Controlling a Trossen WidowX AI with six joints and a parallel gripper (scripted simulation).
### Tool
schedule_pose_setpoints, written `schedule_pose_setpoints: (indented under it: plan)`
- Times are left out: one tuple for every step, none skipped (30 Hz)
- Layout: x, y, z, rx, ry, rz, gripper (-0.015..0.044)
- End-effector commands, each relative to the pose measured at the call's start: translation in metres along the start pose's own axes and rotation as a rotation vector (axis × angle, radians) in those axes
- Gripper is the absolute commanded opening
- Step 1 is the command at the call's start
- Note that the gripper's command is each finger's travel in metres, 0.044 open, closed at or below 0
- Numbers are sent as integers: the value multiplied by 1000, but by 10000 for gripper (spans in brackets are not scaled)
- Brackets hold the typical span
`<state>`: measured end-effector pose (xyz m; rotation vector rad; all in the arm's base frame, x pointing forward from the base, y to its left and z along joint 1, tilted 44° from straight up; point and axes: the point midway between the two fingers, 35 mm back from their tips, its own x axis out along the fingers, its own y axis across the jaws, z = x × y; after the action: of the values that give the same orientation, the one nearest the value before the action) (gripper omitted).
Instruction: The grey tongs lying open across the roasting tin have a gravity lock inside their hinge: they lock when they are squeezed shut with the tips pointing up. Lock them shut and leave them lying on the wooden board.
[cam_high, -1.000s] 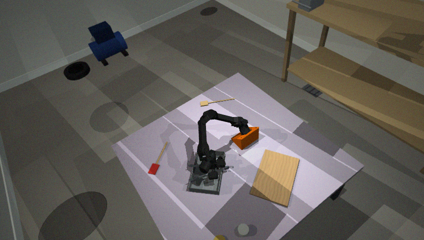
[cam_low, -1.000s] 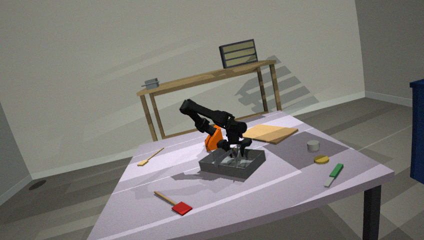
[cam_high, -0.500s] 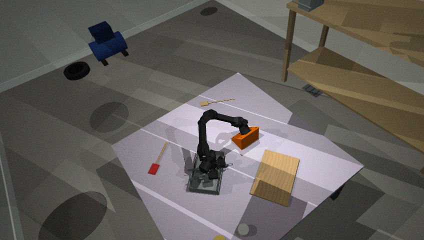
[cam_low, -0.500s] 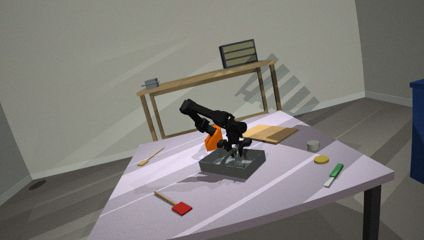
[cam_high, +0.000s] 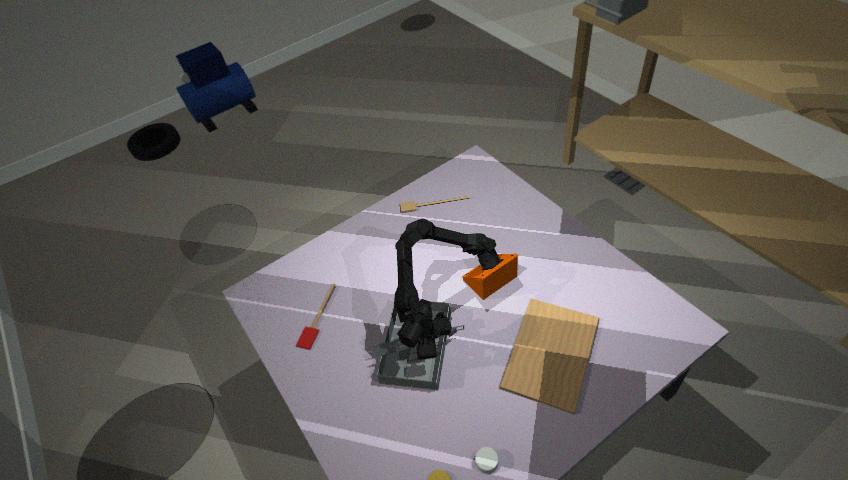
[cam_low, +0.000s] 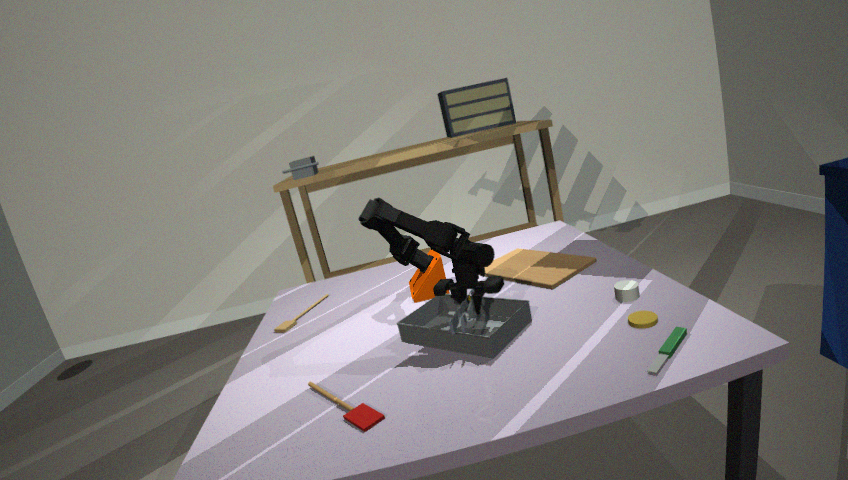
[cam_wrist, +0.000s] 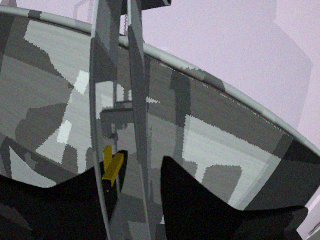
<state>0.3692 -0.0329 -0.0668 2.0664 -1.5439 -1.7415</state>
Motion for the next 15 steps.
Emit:
schedule_pose_setpoints:
  plan:
    - [0, 0, -1, 4, 2, -1, 81]
    - [0, 0, -1, 4, 2, -1, 75]
    - [0, 0, -1, 4, 2, -1, 68]
    - [0, 0, -1, 4, 2, -1, 61]
    - [0, 0, -1, 4, 2, -1, 55]
    - [0, 0, -1, 4, 2, -1, 48]
    - [0, 0, -1, 4, 2, -1, 41]
    - [0, 0, -1, 4, 2, -1, 35]
    - [0, 0, -1, 4, 2, -1, 28]
    - [0, 0, -1, 4, 2, -1, 21]
    - [0, 0, -1, 4, 2, -1, 15]
    - [0, 0, -1, 4, 2, -1, -12]
    - [0, 0, -1, 4, 2, -1, -38]
    - [0, 0, -1, 4, 2, -1, -64]
    - [0, 0, -1, 4, 2, -1, -90]
